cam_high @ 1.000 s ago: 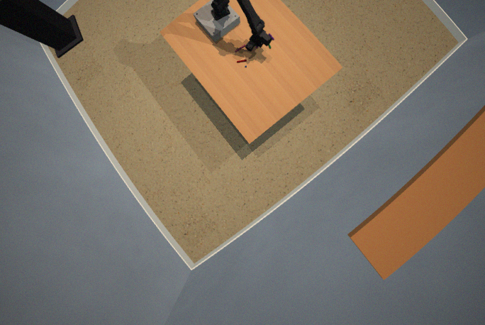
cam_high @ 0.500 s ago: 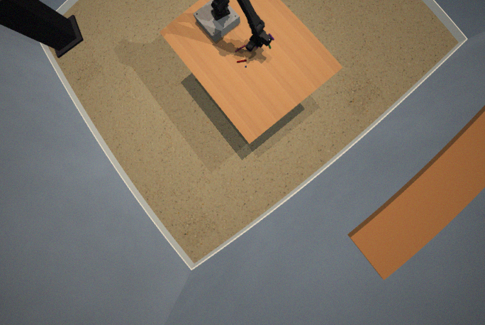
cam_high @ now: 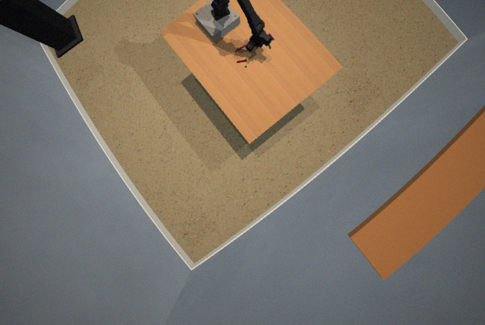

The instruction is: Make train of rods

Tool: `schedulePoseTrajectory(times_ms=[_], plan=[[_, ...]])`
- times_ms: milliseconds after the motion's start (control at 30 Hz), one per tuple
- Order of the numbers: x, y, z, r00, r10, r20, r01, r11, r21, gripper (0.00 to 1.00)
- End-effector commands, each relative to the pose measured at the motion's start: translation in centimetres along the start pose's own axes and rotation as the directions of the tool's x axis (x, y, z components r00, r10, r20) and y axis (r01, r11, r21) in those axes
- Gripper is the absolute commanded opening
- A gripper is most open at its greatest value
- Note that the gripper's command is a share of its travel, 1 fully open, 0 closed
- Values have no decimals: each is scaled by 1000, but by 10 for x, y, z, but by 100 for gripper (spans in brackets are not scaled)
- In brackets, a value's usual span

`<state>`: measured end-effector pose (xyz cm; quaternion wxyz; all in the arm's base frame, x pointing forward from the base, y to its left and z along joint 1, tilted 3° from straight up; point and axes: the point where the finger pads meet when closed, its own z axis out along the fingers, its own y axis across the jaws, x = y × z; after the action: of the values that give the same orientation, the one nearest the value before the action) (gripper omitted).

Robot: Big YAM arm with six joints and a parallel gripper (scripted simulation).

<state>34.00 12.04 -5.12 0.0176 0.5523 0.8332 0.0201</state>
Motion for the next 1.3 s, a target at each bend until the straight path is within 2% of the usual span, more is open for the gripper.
schedulePoseTrajectory(times_ms=[0,333,467,600,633,700,833,1267], plan=[[-3,-1,3,1000,0,4,0,1000,1,5],[-3,-1,3,1000,0,4,0,1000,1,5],[-3,-1,3,1000,0,4,0,1000,1,12],[-3,-1,3,1000,0,4,0,1000,1,12],[-3,-1,3,1000,0,4,0,1000,1,16],[-3,-1,3,1000,0,4,0,1000,1,16],[-3,-1,3,1000,0,4,0,1000,1,24],[-3,-1,-1,1000,0,4,0,1000,-1,24]])
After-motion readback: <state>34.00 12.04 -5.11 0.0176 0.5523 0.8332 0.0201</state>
